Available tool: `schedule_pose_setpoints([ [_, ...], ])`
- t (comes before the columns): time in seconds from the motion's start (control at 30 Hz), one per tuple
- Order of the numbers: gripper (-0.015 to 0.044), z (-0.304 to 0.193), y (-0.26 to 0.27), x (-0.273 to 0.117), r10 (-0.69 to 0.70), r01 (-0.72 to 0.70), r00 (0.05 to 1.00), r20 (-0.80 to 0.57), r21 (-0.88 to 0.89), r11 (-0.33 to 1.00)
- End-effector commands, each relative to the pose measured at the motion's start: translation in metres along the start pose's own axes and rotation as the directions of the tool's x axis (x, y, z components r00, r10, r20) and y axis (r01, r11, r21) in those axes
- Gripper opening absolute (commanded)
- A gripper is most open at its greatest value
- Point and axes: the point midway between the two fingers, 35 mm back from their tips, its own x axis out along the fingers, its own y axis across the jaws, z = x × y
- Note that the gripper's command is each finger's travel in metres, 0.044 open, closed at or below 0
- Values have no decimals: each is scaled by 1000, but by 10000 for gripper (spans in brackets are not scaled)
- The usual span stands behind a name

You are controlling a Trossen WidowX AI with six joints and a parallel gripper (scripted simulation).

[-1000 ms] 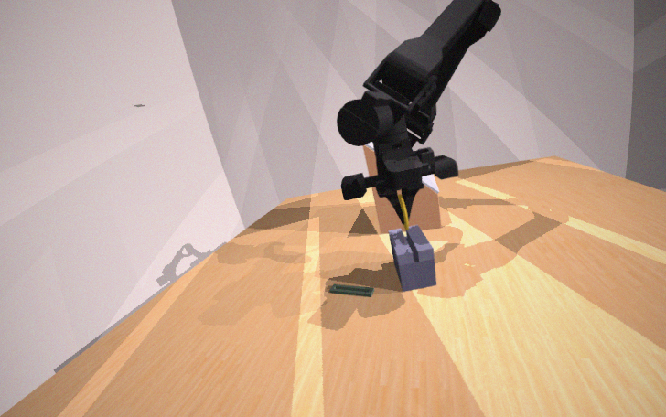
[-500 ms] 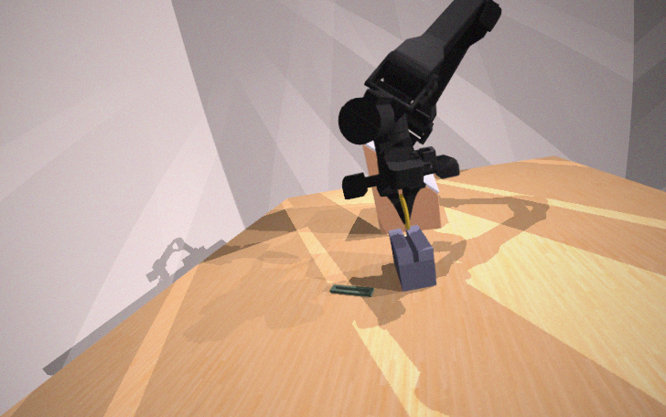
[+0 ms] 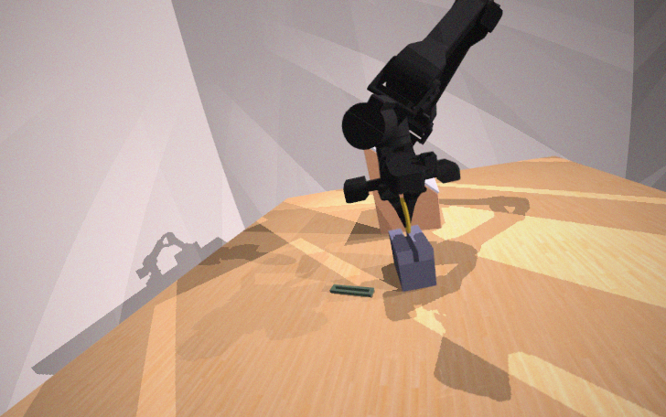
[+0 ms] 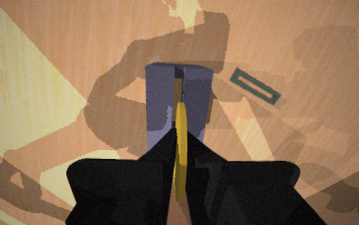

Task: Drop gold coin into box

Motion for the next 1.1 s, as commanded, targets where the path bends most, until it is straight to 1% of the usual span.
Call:
schedule_pose_setpoints([
  [0.0, 0, 0, 0, 3, 4, -4, 1000, 0, 7, 1000],
  [0.73, 0, 0, 0, 13, 4, -4, 1000, 0, 7, 1000],
  [0.93, 158, 0, 0, 11, 0, 0, 1000, 1, -1, 1000],
  [1.07, 161, 0, 0, 11, 0, 0, 1000, 1, -1, 1000],
])
